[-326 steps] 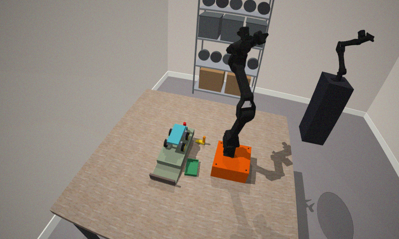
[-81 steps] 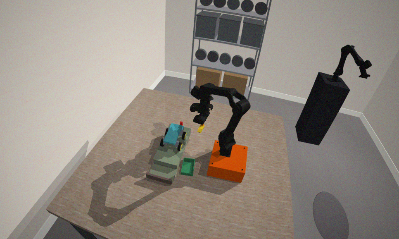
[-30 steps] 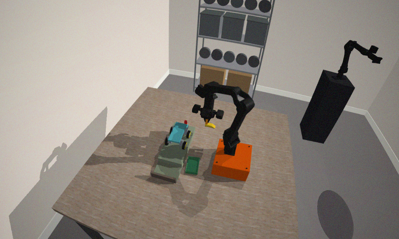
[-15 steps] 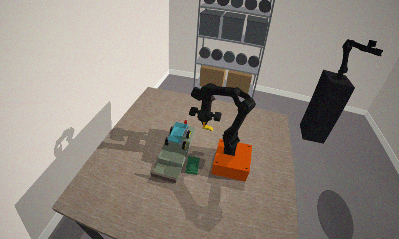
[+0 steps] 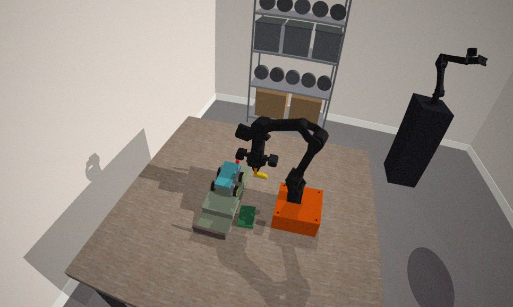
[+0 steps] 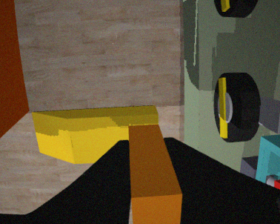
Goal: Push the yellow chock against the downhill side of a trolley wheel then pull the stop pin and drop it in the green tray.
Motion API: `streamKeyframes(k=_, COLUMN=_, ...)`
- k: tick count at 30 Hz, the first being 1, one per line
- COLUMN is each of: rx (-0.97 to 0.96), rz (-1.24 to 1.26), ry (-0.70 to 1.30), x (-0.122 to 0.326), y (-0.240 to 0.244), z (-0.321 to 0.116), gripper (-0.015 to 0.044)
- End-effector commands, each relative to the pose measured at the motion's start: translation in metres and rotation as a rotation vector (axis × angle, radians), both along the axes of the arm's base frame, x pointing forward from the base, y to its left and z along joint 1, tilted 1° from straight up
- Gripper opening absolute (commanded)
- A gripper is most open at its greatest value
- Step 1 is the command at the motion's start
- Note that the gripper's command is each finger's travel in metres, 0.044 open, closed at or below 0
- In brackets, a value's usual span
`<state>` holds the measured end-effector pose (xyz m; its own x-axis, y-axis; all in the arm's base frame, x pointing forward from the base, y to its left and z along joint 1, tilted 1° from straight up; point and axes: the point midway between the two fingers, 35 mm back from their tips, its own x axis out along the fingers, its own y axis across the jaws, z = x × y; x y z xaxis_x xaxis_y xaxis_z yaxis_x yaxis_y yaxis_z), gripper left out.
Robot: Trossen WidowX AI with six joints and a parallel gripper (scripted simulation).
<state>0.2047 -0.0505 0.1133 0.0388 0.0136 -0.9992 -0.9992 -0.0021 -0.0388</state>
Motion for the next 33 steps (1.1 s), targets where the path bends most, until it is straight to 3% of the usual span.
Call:
streamKeyframes(k=1, rx=0.001, rz=-0.003, ry=-0.001, x=0.002, y=0.012, z=-0.001, gripper=0.0)
streamKeyframes(k=33, rx=0.015, rz=-0.003, ry=-0.003, x=0.027, y=0.131, z=-0.005, gripper=0.0)
